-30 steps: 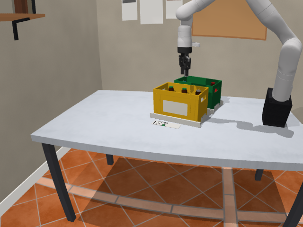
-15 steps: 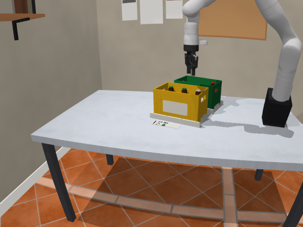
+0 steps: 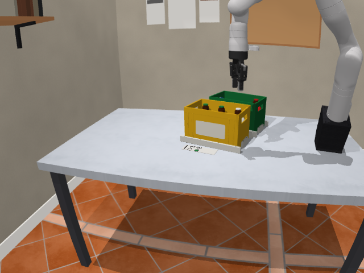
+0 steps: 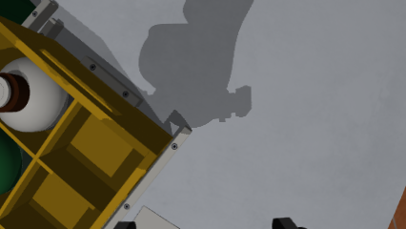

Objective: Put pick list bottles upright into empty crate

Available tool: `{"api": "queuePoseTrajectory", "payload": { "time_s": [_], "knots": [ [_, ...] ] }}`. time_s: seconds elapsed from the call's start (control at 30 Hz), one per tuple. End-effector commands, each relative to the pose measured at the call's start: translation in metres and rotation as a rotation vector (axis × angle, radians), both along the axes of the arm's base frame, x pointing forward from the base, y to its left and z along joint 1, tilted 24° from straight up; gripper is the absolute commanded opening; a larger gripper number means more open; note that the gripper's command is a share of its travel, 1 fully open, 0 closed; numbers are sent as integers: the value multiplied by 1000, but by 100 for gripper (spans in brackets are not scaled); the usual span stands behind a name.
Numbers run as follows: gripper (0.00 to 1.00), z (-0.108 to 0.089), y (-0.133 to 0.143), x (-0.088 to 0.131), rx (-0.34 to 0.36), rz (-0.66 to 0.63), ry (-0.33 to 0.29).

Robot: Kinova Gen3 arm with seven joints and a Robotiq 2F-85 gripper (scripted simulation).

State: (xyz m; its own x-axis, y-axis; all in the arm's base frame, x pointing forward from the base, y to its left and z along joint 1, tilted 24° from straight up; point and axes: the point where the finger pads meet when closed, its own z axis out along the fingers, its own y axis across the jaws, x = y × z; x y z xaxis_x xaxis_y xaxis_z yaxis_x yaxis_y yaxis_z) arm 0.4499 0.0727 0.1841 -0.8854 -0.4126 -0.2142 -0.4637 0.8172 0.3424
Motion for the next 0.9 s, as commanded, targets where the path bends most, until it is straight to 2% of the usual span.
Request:
{"api": "queuePoseTrajectory", "payload": {
  "time_s": [0.0, 0.77, 0.87],
  "knots": [
    [67, 8, 8, -9, 0, -1, -2],
    [67, 61, 71, -75, 0, -1, -2],
    [67, 63, 74, -78, 0, -1, -2]
  ]
}}
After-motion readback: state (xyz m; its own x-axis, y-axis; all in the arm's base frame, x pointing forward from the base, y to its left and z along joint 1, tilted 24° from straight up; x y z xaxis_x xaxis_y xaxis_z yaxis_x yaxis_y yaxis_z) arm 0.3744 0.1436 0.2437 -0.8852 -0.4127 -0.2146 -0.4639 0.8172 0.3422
